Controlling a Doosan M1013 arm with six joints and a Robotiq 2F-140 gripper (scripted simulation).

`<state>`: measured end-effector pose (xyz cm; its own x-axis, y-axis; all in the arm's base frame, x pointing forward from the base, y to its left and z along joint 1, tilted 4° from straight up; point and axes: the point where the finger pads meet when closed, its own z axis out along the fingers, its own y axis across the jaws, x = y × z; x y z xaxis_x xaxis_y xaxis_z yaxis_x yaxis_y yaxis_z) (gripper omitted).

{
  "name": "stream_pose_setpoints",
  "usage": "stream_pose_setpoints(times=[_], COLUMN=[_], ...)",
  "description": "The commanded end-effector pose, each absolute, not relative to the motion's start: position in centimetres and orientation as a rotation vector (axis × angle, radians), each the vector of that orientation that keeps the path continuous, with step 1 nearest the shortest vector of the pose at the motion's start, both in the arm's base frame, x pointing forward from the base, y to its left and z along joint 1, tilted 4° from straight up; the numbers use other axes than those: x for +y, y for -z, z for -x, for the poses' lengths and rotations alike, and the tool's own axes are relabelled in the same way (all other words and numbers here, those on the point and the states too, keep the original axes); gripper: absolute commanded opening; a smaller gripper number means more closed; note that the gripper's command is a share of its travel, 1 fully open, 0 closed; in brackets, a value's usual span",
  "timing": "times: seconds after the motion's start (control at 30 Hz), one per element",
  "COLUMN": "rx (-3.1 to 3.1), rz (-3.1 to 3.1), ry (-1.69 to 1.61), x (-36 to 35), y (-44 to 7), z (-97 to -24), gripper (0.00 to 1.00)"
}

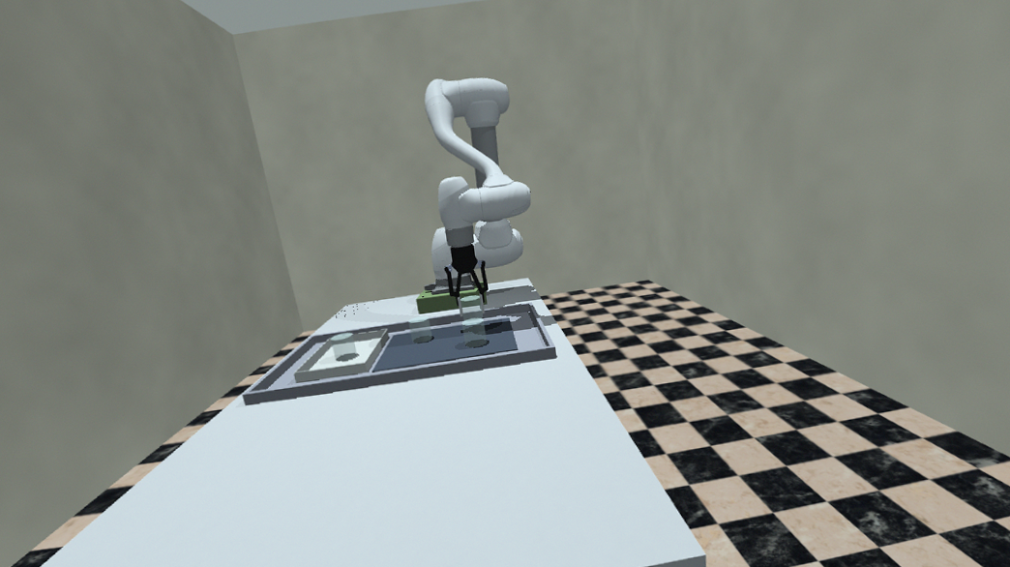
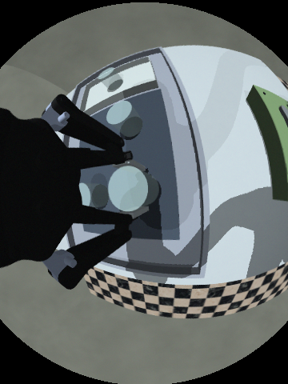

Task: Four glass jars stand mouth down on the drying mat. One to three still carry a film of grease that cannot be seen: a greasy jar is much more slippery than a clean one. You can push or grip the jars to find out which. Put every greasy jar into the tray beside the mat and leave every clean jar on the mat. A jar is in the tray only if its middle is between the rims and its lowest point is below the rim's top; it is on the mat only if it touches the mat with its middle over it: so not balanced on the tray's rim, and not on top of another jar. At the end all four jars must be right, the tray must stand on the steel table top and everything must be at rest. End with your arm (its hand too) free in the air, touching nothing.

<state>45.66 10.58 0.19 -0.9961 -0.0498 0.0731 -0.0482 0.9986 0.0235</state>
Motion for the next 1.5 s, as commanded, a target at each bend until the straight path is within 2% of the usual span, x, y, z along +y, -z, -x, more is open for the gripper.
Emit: stream_pose_setpoints(times=[0.0,0.97,1.47], rx=[-3.067,-3.067,-3.067], rz=[-0.075,-0.075,-0.075], ry=[0.034,0.034,0.034], x=[10.6,10.4,8.1], y=[-1.0,-8.1,-9.2], z=[-45.7,-46.2,-47.6], gripper=[0.0,0.0,0.0])
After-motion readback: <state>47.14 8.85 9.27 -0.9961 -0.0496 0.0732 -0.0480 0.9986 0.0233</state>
